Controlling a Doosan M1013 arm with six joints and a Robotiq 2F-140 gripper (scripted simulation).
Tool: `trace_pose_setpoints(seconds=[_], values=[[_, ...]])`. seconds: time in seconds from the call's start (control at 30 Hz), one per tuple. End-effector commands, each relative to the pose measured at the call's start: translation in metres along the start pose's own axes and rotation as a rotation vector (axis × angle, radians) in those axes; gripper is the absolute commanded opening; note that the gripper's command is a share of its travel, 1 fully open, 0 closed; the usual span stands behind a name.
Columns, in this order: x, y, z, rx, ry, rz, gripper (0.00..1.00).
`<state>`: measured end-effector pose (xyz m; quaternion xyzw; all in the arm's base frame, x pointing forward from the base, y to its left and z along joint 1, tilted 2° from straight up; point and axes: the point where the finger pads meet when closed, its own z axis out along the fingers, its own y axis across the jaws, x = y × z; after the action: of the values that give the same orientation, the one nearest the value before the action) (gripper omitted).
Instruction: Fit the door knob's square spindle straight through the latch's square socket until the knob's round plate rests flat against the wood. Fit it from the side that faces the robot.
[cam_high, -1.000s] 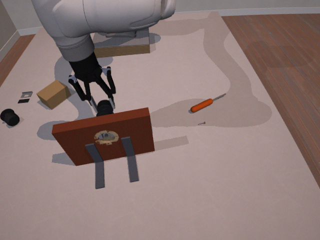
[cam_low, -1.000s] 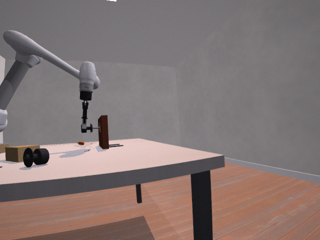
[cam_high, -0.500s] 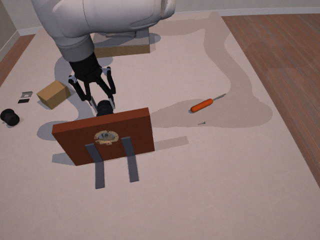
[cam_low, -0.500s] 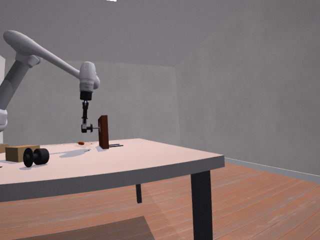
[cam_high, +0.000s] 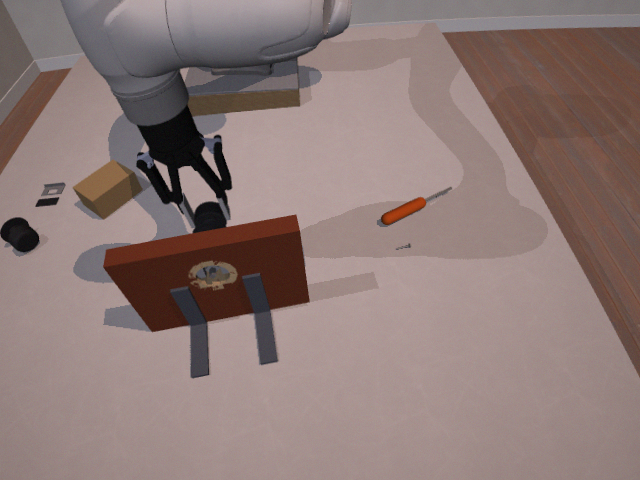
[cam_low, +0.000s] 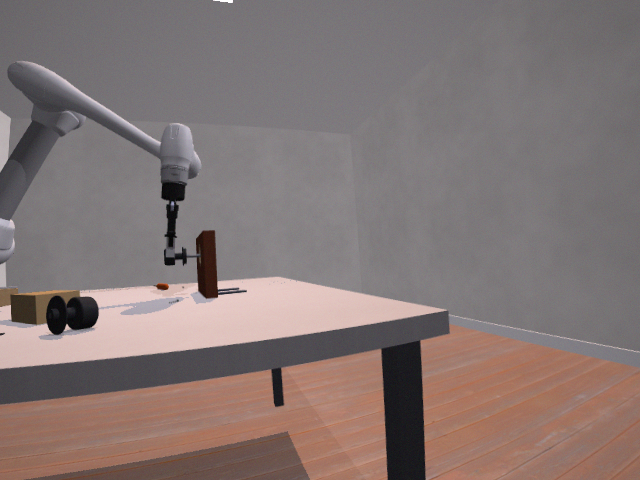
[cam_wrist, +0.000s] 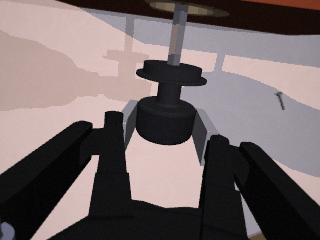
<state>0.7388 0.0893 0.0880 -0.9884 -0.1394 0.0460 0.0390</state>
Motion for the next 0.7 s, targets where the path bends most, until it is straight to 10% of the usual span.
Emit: trace_pose_setpoints(seconds=[0.0,0.67], values=[[0.001,-0.0022,-0.001,0.004,-0.004,0.002,0.42],[0.006,-0.0024,-0.0013,0.004,-0.004,0.002,0.42]])
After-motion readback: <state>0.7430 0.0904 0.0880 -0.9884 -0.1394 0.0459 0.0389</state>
